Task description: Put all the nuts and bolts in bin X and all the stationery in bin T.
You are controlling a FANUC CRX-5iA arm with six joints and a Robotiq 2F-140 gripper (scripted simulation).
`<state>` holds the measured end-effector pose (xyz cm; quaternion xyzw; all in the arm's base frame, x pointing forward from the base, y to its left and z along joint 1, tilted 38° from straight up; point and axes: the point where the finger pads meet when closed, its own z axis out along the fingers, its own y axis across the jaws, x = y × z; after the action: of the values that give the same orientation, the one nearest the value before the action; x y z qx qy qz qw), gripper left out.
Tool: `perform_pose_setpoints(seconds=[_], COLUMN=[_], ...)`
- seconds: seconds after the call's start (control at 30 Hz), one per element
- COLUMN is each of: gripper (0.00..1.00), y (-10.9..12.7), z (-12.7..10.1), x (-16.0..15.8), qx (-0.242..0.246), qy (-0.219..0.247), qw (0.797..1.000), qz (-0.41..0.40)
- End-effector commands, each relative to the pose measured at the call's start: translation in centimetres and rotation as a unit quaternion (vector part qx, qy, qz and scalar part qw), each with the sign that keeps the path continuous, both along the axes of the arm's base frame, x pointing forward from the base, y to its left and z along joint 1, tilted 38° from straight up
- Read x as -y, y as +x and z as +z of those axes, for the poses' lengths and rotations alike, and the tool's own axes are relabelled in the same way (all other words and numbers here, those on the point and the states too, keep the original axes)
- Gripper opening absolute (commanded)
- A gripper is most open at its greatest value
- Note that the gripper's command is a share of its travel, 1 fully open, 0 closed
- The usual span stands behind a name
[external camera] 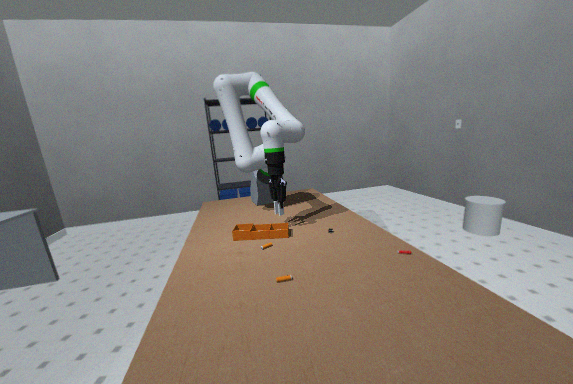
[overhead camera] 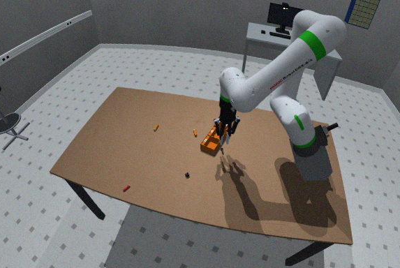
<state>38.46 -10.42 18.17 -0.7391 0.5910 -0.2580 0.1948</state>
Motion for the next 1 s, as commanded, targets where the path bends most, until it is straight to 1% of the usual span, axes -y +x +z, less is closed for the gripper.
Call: perform_pose_setpoints(seconds=[0.0,0.33,0.8,0.97], gripper=[0.26,0.26,0.26,0.26], y=[0.0,0.0,3.5,3.8], z=[0.0,0.0,-4.4,-4.8], x=[0.0,0.0,0.1,0.1], qx=[0.000,0.000,0.000,0.000], qy=[0.000,0.000,0.000,0.000], qw=[1.000,1.000,1.000,1.000], qz=[0.000,0.000,0.000,0.000])
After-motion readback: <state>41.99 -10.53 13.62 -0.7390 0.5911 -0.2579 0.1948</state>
